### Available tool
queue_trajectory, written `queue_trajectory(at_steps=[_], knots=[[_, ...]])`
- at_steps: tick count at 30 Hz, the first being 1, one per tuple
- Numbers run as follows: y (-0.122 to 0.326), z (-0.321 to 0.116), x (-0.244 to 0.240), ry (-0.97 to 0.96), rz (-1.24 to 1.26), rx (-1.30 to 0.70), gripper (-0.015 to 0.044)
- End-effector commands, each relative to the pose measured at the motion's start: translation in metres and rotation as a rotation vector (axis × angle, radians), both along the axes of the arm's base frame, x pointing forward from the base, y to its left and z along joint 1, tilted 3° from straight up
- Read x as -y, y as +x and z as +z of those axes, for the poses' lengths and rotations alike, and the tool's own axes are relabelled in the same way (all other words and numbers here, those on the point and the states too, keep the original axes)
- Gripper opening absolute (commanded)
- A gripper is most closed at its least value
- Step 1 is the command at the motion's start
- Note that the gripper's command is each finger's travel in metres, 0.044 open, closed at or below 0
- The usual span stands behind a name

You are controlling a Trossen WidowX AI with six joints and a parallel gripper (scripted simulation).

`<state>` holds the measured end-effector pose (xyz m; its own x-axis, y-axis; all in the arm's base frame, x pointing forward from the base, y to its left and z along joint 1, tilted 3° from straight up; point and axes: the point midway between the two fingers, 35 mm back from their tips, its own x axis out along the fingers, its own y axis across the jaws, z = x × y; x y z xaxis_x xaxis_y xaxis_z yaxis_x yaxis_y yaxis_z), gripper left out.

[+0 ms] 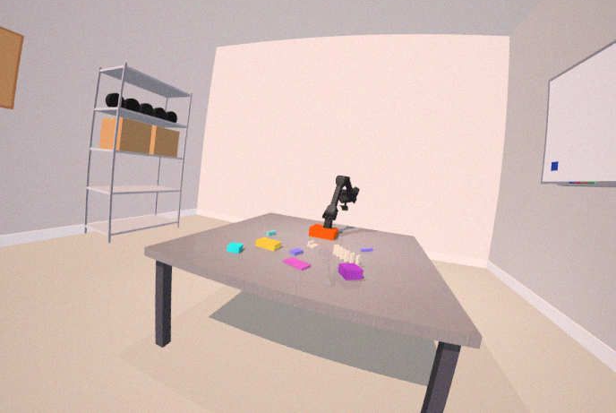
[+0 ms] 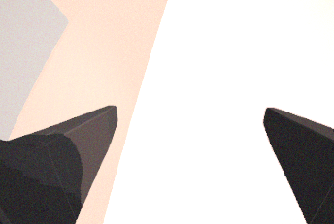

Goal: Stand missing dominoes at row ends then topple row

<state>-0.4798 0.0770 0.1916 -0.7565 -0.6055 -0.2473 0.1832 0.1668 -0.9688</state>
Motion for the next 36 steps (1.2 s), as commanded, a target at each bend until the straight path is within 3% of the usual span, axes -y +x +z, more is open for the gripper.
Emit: queue_trajectory(at_steps=[1,8,15,20,23,30,36], knots=[[0.001,0.000,-0.002,-0.004,-0.006,0.003,0.0374],[0.035,-0.012,-0.105,-0.092,-0.299,0.115,0.0190],[0.109,-0.028,-0.205,-0.181,-0.618,0.221,0.0006],[0.175,-0.040,-0.266,-0.265,-0.871,0.300,0.0000],[0.202,-0.037,-0.275,-0.357,-0.966,0.330,0.0000],[0.319,-0.057,-0.328,-0.513,-1.333,0.414,0.0000],[0.428,-0.073,-0.341,-0.676,-1.644,0.472,0.0000]])
